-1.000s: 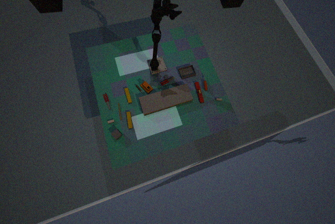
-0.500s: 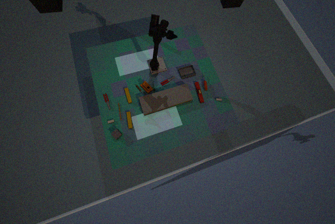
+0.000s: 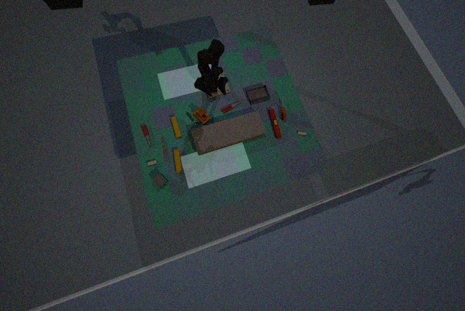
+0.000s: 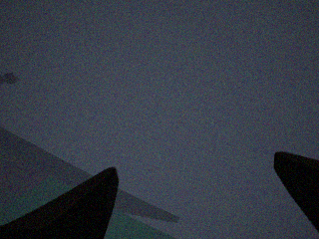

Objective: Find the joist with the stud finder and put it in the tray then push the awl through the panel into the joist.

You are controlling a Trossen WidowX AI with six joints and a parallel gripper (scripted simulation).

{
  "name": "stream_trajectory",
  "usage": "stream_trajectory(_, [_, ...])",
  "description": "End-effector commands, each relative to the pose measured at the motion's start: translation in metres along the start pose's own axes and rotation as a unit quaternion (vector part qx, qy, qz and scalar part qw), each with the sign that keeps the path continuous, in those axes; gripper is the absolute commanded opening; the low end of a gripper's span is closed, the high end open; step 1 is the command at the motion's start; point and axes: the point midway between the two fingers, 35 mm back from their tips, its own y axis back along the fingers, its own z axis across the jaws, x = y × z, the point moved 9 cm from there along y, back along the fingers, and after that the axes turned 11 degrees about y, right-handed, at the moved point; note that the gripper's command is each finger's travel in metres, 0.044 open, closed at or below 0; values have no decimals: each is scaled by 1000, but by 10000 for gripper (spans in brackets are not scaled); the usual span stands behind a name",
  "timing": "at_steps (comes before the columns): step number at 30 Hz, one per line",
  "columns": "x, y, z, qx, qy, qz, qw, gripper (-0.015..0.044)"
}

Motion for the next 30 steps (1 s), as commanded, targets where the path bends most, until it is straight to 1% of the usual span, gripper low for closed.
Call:
stream_trajectory(1, [57, -17, 8, -20, -16, 98, 995, 440])
stream_trajectory(6, [117, -24, 23, -59, -31, 205, 976, 440])
stream_trajectory(10, [164, -22, 41, -105, -43, 288, 951, 440])
stream_trajectory(15, [218, -10, 71, -183, -60, 382, 904, 440])
stream_trajectory(19, [255, 6, 100, -263, -76, 444, 853, 440])
stream_trajectory(23, [283, 28, 130, -353, -96, 486, 794, 440])
stream_trajectory(25, [290, 36, 140, -382, -103, 495, 774, 440])
stream_trajectory(30, [291, 37, 141, -386, -103, 496, 771, 440])
